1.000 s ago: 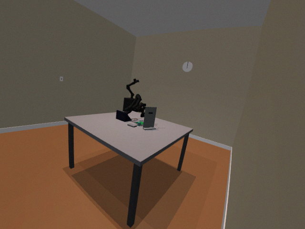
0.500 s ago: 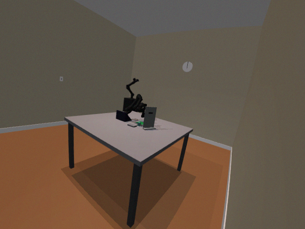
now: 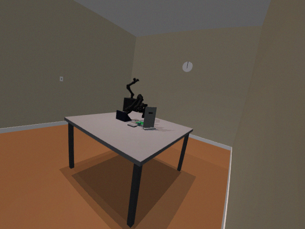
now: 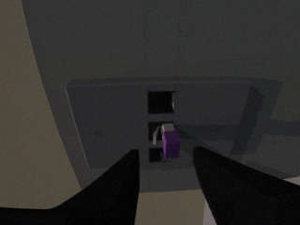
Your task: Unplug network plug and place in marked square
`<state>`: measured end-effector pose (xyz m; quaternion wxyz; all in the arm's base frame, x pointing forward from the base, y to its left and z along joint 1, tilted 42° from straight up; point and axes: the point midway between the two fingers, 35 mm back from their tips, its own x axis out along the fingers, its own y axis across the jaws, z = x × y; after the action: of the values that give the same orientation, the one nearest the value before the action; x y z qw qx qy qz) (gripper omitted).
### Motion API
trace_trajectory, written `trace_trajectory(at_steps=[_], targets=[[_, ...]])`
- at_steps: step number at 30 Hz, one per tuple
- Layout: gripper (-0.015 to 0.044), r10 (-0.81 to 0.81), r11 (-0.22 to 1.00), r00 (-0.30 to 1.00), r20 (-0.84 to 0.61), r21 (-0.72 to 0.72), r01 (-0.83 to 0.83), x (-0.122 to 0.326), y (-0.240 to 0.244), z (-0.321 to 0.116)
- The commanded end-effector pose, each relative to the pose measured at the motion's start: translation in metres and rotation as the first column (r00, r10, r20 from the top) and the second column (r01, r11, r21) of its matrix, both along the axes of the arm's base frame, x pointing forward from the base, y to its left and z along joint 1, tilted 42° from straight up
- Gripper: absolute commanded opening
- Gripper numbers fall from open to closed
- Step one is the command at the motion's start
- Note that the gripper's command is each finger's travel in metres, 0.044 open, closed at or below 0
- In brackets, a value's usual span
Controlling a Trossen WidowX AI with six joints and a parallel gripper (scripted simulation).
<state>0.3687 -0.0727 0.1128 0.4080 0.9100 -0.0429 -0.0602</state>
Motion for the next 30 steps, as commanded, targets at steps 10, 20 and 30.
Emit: trace_trajectory(at_steps=[10,20,30], targets=[[0.0156,0.004,1.000,1.000,-0.002,0.002,-0.004,0.0138,-0.0045,-0.0071],[0.0031,0.004,1.000,1.000,-0.002,0.002,-0.004,0.0138,-0.0045,-0.0071],[0.0000,0.004,1.000,1.000,-0.002,0.002,-0.004,0.0135,-0.0044,-0.0070]])
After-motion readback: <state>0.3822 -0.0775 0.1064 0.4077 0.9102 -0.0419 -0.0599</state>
